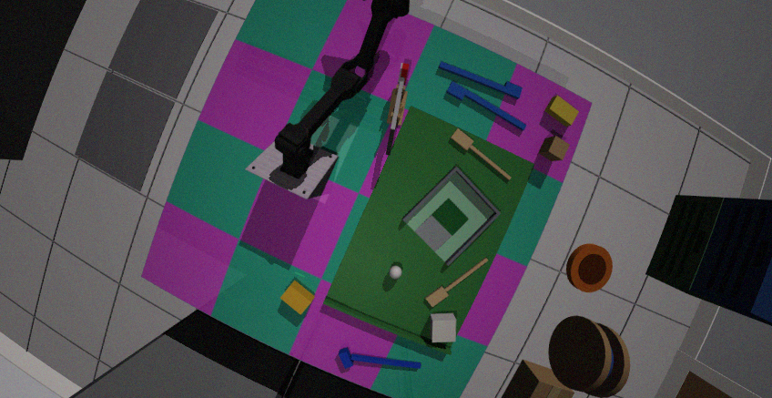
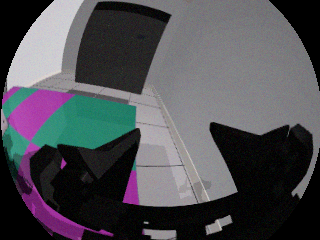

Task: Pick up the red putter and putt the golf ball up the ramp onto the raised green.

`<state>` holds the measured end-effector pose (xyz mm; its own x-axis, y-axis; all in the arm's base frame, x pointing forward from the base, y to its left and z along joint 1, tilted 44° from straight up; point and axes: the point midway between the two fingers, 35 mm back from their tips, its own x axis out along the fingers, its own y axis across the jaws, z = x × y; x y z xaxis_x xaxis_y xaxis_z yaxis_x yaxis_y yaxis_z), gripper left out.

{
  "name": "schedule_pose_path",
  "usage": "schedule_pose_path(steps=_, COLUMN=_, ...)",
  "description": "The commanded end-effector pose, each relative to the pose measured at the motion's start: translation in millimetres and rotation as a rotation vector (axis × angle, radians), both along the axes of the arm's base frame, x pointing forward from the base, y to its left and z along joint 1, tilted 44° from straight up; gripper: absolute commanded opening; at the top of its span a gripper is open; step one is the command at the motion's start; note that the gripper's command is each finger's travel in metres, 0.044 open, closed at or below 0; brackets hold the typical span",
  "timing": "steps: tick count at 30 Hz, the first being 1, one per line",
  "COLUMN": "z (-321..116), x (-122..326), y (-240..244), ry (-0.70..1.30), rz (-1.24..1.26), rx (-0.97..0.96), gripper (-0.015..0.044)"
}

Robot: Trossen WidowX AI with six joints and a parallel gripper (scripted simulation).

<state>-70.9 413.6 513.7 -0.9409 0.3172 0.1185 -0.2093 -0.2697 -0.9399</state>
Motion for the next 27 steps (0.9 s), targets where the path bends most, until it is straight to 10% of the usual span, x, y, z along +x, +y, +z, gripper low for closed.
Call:
schedule_pose_path(steps=1, z=2.0, x=-1.0, y=-1.6, ry=0.002, rz=-0.002, rx=0.006, gripper=0.0426)
schedule_pose_path(steps=27, z=180.7, x=-62.1, y=-295.6, ry=0.343, rz=-0.360, rx=1.661, gripper=0.0440)
